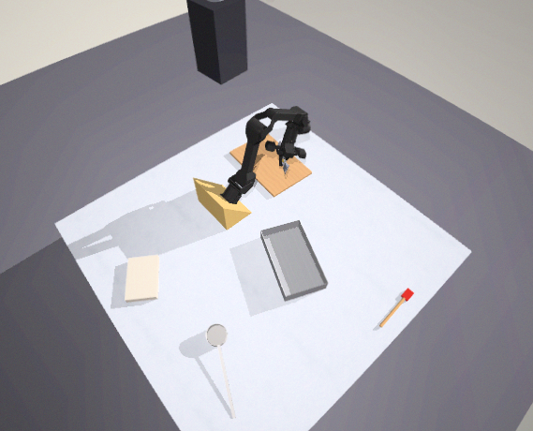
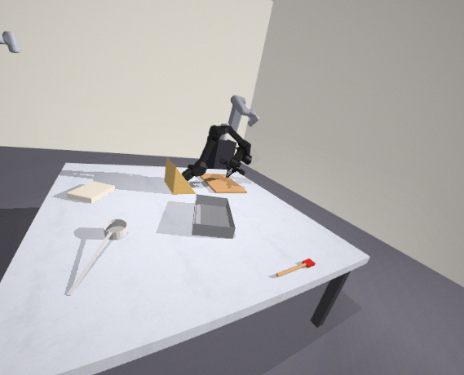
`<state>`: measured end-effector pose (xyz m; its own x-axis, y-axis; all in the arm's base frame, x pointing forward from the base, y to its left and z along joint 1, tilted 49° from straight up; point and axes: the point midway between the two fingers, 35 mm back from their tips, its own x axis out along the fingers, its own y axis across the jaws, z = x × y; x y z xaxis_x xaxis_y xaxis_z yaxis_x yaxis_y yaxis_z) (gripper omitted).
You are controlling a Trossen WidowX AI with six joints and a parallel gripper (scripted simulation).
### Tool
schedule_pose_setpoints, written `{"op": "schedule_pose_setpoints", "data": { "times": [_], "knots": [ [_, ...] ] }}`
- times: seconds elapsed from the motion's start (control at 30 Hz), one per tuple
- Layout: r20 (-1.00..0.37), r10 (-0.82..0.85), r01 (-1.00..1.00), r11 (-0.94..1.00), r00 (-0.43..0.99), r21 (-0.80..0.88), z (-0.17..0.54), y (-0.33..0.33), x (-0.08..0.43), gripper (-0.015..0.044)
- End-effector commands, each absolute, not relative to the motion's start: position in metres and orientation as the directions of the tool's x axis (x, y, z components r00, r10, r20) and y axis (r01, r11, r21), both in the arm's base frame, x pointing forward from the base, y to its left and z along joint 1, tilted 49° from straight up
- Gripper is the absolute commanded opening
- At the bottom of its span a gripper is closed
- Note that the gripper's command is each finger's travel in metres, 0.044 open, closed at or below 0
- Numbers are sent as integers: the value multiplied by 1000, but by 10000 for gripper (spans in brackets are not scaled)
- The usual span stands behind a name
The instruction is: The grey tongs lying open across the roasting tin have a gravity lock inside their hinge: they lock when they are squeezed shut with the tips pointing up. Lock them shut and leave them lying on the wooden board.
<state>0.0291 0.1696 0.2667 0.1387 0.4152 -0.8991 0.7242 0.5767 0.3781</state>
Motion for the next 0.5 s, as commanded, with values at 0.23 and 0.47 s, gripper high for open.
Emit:
{"op": "schedule_pose_setpoints", "data": {
  "times": [0.23, 0.47],
  "knots": [
    [-876, 451, 710, 560, 172, 427, 270, 164, 16, -150],
    [-853, 489, 698, 547, 183, 463, 274, 161, 8, -150]
  ]
}}
